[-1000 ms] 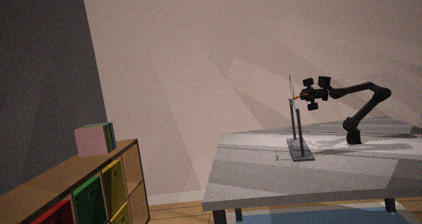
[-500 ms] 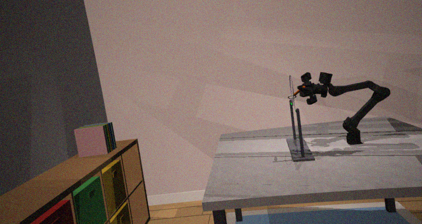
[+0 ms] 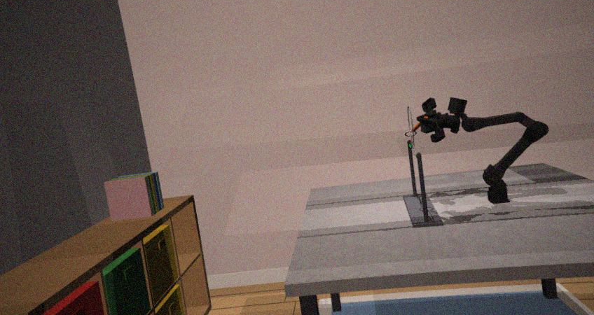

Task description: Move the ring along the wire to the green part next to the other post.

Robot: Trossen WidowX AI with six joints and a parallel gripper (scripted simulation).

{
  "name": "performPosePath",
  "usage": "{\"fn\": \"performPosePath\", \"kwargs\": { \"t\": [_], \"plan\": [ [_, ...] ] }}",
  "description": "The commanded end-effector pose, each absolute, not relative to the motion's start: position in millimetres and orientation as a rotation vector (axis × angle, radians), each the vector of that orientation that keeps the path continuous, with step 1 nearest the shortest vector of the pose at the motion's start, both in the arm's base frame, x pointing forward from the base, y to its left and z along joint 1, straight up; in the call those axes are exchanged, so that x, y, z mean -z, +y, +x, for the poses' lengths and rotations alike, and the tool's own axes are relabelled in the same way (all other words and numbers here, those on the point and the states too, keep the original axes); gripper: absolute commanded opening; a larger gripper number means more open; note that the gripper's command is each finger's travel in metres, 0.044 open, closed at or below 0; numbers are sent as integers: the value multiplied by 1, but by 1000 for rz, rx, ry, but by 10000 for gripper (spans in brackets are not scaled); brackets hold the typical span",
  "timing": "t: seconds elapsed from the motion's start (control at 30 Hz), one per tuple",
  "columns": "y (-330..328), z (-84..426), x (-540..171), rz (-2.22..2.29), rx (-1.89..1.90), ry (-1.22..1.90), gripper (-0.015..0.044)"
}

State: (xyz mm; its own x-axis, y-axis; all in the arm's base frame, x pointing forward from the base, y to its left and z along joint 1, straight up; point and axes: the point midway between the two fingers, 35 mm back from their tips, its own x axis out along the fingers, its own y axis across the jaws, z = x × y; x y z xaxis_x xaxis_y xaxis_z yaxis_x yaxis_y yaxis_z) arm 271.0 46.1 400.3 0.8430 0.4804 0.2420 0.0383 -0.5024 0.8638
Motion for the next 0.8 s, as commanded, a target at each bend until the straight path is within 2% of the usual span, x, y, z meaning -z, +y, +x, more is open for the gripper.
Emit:
{"fn": "performPosePath", "kwargs": {
  "t": [0.0, 0.77],
  "plan": [
    [46, 271, -405, 2022, -571, 386, -150],
    [48, 271, -399, 1801, -475, 452, -150]
  ]
}}
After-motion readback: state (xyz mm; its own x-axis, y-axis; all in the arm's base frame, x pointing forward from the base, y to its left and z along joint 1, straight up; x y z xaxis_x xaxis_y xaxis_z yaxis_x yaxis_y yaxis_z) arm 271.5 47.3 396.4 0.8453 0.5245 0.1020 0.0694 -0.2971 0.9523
